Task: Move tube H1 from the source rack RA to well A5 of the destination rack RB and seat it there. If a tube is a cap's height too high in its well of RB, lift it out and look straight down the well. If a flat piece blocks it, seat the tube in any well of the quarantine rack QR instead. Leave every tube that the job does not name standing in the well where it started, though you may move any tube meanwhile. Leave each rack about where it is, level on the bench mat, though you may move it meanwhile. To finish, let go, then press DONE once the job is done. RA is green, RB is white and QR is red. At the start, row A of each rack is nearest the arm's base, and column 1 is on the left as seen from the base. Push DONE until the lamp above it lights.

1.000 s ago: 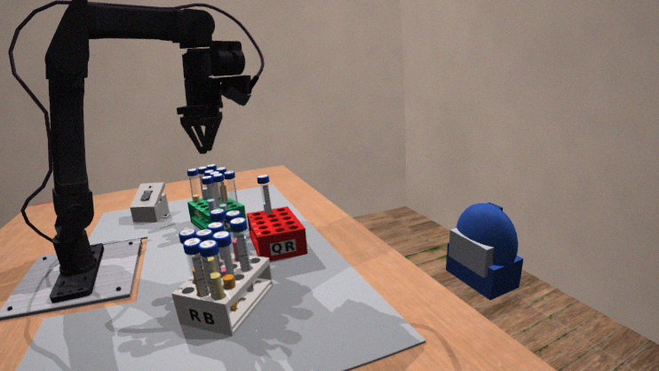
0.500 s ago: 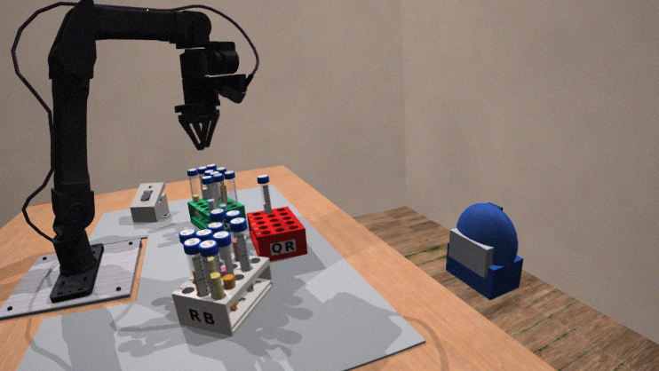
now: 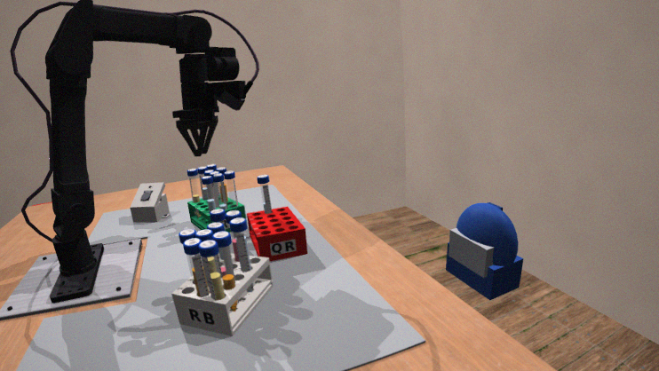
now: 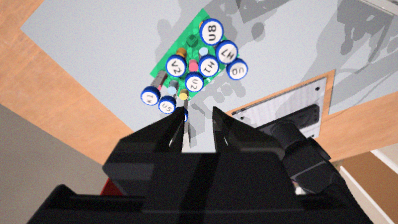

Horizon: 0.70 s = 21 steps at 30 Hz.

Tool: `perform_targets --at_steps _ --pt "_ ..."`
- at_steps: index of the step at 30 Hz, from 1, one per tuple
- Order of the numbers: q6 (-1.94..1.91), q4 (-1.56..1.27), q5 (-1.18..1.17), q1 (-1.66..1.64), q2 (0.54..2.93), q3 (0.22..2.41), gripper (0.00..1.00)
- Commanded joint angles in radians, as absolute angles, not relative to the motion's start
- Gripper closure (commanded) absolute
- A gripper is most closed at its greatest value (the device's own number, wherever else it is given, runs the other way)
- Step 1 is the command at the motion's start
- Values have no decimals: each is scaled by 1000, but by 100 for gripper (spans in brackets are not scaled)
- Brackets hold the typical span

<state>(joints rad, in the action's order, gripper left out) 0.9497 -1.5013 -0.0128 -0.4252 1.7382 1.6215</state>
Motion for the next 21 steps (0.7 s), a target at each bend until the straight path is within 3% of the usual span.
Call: perform_targets --at_steps 1,21 --pt "940 -1451 -24 -411 1711 1597 70" --pt "935 -1340 -24 -405 1726 1527 70"
